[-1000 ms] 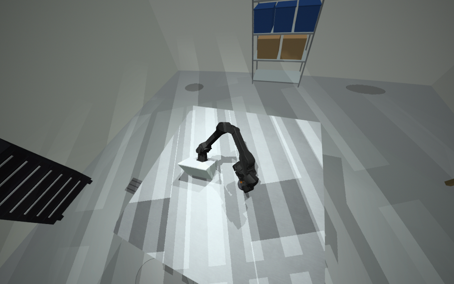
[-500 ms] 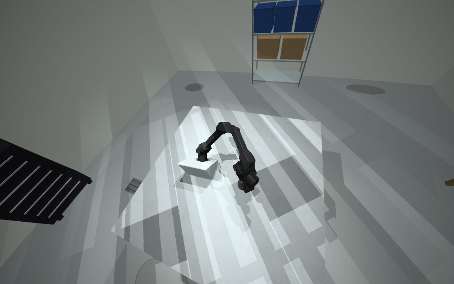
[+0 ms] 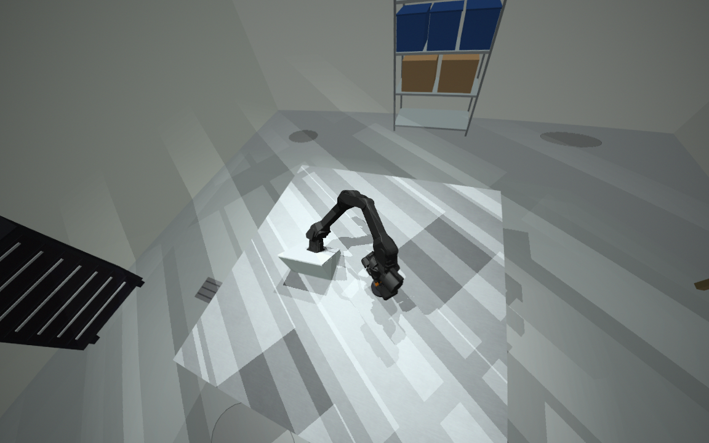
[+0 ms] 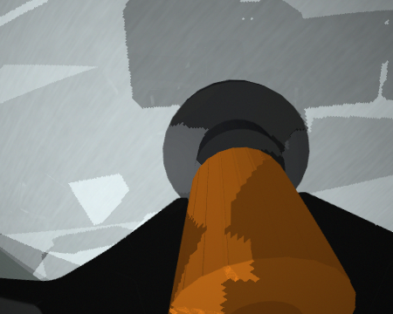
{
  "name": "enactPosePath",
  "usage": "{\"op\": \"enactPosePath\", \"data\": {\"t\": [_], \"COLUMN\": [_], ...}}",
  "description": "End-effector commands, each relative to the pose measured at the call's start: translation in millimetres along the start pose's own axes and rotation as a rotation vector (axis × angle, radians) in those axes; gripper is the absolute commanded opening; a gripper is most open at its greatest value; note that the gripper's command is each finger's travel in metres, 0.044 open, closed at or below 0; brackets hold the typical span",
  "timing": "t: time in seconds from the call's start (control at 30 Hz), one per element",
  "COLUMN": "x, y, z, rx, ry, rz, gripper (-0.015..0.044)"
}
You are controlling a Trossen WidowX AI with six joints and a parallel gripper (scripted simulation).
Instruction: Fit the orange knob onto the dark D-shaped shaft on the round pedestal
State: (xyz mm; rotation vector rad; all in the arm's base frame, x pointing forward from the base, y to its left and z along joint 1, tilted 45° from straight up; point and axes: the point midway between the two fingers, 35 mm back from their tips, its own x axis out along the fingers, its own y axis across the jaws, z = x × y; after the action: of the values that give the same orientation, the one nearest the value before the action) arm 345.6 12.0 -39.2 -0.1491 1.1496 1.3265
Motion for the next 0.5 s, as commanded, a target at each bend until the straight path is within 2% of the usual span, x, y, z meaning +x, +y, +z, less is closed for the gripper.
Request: {"op": "enactPosePath", "data": {"t": [0.0,0.47], "x": [-4.8,0.2], "y": [-1.3,-3.5], "z": [-1.8,0.0], "rx": [-0.107,-0.107], "ry": [-0.001,-0.001], "rz": [-0.009,-0.009], "gripper": [0.0000,0.0000]}}
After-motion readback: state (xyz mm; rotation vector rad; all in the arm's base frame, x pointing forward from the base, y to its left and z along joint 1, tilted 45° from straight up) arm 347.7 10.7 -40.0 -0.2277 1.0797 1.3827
